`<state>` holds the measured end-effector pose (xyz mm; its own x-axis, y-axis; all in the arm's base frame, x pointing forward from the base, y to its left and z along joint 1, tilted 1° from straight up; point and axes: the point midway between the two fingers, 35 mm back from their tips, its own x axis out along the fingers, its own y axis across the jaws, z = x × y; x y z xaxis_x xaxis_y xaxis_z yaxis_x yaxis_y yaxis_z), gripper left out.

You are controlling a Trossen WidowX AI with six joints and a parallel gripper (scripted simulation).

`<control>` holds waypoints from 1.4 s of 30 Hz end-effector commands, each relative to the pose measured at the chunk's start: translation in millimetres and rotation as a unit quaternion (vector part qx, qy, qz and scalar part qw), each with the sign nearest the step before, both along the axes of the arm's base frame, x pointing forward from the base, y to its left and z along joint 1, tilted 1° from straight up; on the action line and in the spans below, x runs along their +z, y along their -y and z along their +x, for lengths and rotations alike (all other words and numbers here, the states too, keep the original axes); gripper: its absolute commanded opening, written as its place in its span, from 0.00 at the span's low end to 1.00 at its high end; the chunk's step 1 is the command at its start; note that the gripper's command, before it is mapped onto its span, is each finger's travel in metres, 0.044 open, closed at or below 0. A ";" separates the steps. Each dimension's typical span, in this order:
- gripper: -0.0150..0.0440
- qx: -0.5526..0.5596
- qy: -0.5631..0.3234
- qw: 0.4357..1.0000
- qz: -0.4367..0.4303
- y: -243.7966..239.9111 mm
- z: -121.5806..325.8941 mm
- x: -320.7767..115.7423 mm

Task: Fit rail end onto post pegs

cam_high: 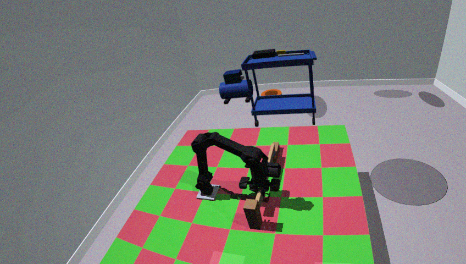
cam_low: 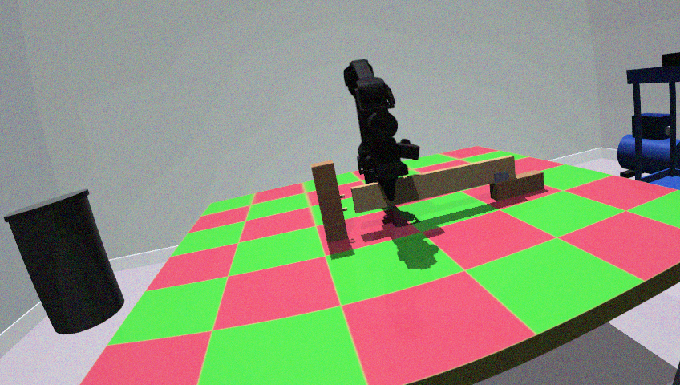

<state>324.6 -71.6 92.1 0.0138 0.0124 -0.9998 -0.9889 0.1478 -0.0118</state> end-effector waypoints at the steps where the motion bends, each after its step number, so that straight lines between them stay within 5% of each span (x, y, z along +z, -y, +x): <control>1: 0.25 0.000 0.005 1.000 -0.003 3.0 2.5 2.3; 42: 0.25 0.000 0.005 1.000 -0.004 15.4 0.3 2.9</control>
